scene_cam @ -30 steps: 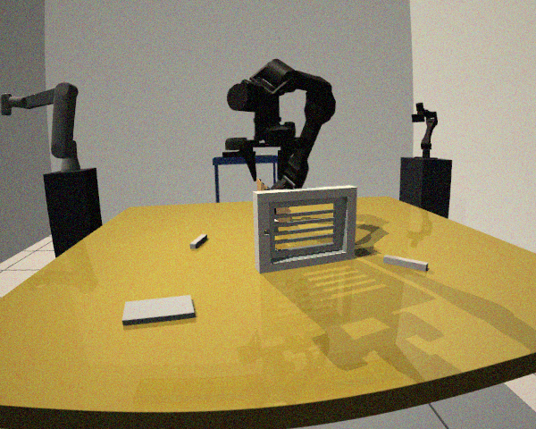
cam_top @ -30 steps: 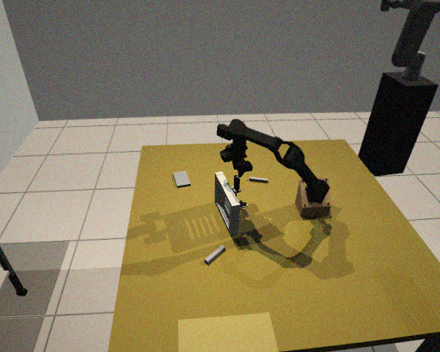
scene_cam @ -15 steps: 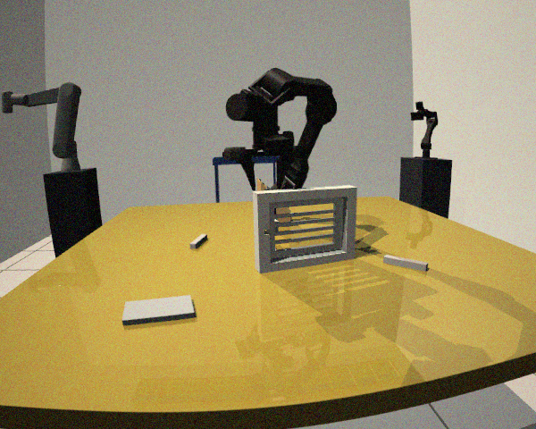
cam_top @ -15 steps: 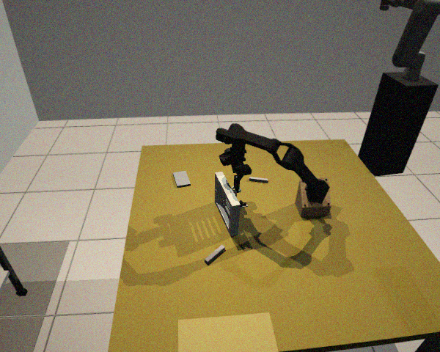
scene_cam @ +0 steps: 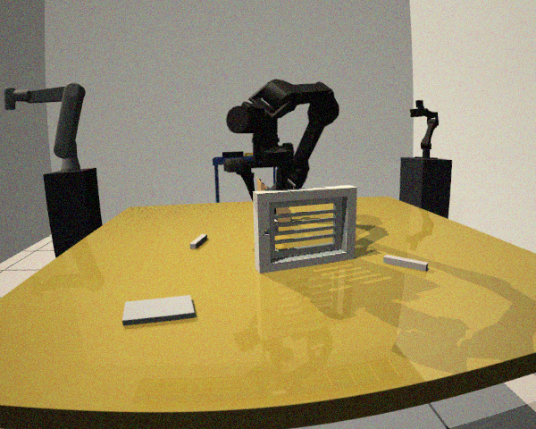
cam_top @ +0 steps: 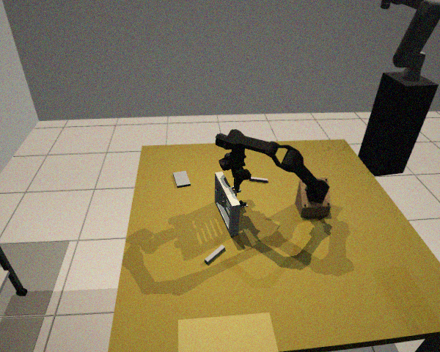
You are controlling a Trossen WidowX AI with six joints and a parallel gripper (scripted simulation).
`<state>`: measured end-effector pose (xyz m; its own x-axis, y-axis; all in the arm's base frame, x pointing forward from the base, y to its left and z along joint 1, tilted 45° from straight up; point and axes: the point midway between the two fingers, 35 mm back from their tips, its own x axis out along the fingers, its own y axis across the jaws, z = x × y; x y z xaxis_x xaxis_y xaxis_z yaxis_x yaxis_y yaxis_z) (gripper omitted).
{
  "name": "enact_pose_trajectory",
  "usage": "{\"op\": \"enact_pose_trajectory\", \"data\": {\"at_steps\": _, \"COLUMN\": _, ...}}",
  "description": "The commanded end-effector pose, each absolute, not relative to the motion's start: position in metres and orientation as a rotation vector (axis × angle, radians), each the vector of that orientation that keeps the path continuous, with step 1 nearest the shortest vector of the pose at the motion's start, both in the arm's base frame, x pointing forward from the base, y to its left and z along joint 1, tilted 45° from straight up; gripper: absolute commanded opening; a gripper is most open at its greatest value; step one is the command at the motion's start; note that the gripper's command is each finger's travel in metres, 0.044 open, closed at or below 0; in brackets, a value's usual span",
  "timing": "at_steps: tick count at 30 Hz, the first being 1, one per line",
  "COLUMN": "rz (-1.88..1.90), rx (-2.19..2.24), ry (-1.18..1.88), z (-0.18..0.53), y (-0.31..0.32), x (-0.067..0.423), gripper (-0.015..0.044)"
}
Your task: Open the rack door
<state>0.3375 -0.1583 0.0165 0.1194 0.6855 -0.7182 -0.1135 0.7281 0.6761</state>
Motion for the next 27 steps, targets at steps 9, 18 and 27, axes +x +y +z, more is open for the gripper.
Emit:
{"op": "enact_pose_trajectory", "data": {"at_steps": 9, "rz": 0.625, "rx": 0.531, "ry": 1.329, "z": 0.005, "y": -0.142, "x": 0.339, "gripper": 0.0286}}
{"op": "enact_pose_trajectory", "data": {"at_steps": 18, "rz": 0.625, "rx": 0.531, "ry": 1.329, "z": 0.003, "y": -0.140, "x": 0.339, "gripper": 0.0129}}
{"op": "enact_pose_trajectory", "data": {"at_steps": 27, "rz": 0.625, "rx": 0.531, "ry": 1.329, "z": 0.003, "y": -0.140, "x": 0.339, "gripper": 0.0049}}
